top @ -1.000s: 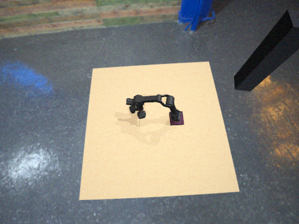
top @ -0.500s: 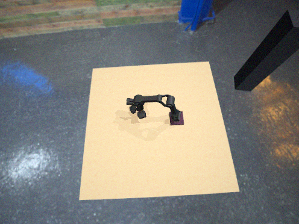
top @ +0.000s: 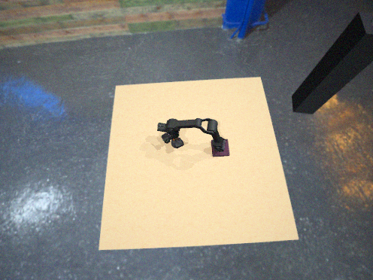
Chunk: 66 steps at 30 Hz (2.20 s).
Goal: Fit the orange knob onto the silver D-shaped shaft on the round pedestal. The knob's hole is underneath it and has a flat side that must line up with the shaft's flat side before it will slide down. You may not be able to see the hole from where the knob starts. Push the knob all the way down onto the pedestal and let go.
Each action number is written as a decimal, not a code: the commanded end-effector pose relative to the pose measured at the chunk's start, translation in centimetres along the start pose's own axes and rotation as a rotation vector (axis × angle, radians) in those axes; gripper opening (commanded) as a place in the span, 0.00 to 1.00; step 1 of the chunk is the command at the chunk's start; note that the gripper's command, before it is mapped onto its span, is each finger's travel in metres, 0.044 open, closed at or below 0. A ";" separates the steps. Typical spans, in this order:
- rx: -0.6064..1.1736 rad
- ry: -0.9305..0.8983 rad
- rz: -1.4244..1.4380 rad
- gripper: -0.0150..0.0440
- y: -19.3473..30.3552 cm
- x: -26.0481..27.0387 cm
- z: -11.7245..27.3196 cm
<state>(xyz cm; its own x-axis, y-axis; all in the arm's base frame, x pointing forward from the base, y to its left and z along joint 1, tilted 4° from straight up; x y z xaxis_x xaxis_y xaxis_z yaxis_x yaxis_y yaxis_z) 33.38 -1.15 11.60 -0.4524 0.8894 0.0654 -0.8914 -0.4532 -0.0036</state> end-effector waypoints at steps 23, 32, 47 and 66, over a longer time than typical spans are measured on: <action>0.001 0.004 0.216 0.25 0.0 0.0 0.2; 0.001 0.004 0.216 0.25 0.1 0.0 0.0; 0.001 0.004 0.269 0.25 0.3 0.1 0.5; 0.001 0.004 0.425 0.25 -0.2 -0.1 0.0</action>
<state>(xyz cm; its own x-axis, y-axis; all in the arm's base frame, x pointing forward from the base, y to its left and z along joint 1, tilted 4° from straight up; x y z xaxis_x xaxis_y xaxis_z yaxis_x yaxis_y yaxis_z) 33.51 -1.12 11.59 -0.7763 0.6276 0.0598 -0.6298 -0.7762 -0.0289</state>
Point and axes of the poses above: the point midway between the two fingers, 35 mm back from their tips, its own z axis back along the fingers, its own x axis across the jaws, y = z × x, the point moved 5 cm from there along z, back along the fingers, and after that the axes turned 6 degrees about -z, right-handed, at the moved point
